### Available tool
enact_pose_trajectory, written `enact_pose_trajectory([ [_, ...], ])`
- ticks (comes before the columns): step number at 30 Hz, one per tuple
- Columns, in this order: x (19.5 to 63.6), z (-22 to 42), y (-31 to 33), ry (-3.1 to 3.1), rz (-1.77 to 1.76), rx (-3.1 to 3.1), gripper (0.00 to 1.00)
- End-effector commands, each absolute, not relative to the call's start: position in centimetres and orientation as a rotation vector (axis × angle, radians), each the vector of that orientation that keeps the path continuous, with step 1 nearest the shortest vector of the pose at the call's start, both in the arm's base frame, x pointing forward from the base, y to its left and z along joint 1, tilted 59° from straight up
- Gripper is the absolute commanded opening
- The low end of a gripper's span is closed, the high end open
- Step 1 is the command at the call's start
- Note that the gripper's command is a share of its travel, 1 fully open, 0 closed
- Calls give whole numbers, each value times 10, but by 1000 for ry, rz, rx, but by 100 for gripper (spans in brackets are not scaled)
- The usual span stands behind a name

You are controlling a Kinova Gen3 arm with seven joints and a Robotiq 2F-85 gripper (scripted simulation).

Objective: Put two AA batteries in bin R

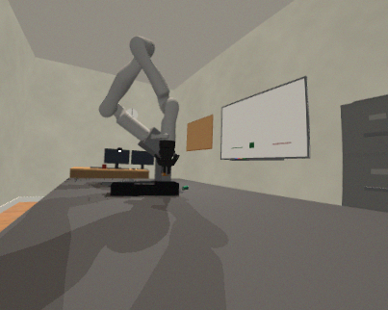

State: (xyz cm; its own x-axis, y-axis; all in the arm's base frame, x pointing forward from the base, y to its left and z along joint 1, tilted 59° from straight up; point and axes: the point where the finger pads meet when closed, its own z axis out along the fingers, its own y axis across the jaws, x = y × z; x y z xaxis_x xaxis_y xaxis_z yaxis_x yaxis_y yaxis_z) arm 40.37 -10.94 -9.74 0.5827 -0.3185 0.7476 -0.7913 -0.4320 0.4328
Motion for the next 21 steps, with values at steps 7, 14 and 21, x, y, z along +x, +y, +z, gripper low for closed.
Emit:
enact_pose_trajectory([
  [7, 433, -63, -122, -892, 739, 2011, 9],
  [14, 455, -37, -133, -1083, 825, 1961, 9],
  [21, 476, -11, -145, -1355, 963, 1841, 9],
])
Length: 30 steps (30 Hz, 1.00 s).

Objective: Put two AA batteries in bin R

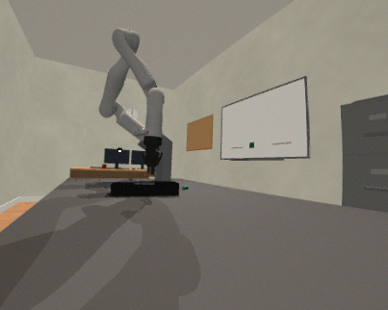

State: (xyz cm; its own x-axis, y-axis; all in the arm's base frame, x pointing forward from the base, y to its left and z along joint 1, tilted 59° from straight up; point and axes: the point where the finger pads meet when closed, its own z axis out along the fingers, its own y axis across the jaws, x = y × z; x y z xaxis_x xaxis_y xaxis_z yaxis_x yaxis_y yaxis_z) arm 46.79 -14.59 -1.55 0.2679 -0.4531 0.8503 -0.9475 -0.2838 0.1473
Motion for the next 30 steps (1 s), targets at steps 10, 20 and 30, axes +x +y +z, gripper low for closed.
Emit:
enact_pose_trajectory([
  [10, 489, 8, -154, -1704, 1132, 1637, 9],
  [20, 489, 8, -153, -1691, 1128, 1643, 9],
  [30, 490, 5, -159, -1696, 1132, 1641, 9],
])
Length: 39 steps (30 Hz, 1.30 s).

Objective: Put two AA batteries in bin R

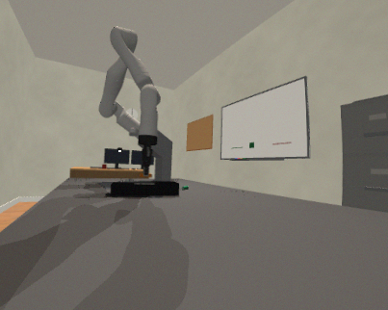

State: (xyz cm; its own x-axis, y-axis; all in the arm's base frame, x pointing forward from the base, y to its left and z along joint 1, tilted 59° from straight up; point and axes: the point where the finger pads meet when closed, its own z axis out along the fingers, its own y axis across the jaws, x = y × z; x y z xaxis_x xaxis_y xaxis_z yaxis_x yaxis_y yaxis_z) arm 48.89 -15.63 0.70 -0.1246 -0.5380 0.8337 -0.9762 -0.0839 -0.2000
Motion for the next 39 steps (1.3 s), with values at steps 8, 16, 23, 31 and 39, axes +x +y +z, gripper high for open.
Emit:
enact_pose_trajectory([
  [8, 495, -1, -168, -1695, 1135, 1645, 9],
  [16, 497, -10, -181, -1694, 1135, 1645, 9],
  [23, 498, -15, -189, -1700, 1133, 1642, 9],
  [31, 496, -20, -198, -1702, 1129, 1638, 9],
  [39, 496, -19, -198, -1704, 1131, 1637, 9],
])
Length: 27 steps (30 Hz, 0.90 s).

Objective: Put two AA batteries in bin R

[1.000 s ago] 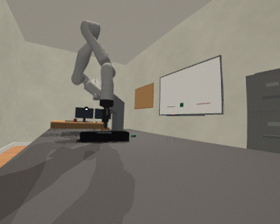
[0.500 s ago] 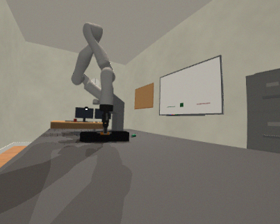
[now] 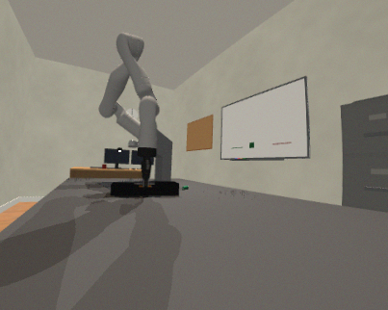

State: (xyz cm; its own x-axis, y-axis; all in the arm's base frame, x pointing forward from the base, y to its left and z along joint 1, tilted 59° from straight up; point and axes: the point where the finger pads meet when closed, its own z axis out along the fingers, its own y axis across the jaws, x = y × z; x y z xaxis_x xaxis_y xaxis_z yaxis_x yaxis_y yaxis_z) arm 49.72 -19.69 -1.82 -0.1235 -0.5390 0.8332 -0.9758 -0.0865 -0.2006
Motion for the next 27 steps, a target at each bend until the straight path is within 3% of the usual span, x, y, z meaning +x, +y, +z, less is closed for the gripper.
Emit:
enact_pose_trajectory([
  [1, 497, -18, -197, -1691, 1129, 1643, 9],
  [6, 497, -18, -197, -1691, 1129, 1643, 9],
  [7, 497, -18, -197, -1691, 1129, 1643, 29],
  [27, 494, -15, -193, -1696, 1128, 1634, 29],
])
